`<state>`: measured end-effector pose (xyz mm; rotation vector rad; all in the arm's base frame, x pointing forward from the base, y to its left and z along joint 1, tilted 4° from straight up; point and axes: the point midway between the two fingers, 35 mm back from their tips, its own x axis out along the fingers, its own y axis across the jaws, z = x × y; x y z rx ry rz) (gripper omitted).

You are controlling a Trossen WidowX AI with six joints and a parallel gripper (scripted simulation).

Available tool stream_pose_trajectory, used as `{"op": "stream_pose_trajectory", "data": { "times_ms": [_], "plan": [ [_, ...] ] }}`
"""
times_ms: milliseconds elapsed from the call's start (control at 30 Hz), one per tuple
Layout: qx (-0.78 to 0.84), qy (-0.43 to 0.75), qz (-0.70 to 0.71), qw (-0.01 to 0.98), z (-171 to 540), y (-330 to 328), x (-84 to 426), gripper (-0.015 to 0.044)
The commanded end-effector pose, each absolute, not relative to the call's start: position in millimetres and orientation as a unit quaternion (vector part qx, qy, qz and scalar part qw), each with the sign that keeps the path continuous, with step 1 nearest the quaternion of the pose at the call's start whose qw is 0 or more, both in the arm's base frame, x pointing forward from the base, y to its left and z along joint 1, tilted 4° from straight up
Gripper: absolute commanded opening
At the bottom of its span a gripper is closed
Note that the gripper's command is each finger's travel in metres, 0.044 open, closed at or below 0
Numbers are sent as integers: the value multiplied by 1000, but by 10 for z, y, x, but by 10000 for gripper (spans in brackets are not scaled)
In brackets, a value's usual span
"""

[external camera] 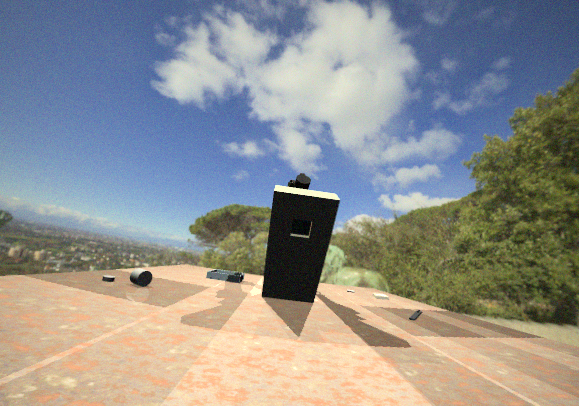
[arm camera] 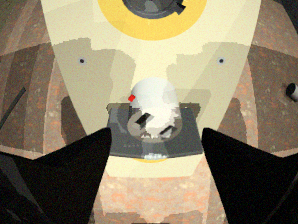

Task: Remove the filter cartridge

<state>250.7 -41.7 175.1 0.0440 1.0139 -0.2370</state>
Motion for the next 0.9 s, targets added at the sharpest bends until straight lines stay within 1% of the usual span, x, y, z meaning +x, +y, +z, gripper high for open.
{"op": "stream_pose_trajectory", "data": {
  "times_ms": [0,733,800,867],
  "plan": [
    [19,487,-109,867,1683,-423,2540,305],
    [18,486,-110,867,1401,-481,2695,305],
    [20,485,-113,867,1438,-481,2680,252],
    [20,485,-113,867,1438,-481,2680,239]
  ]
}}
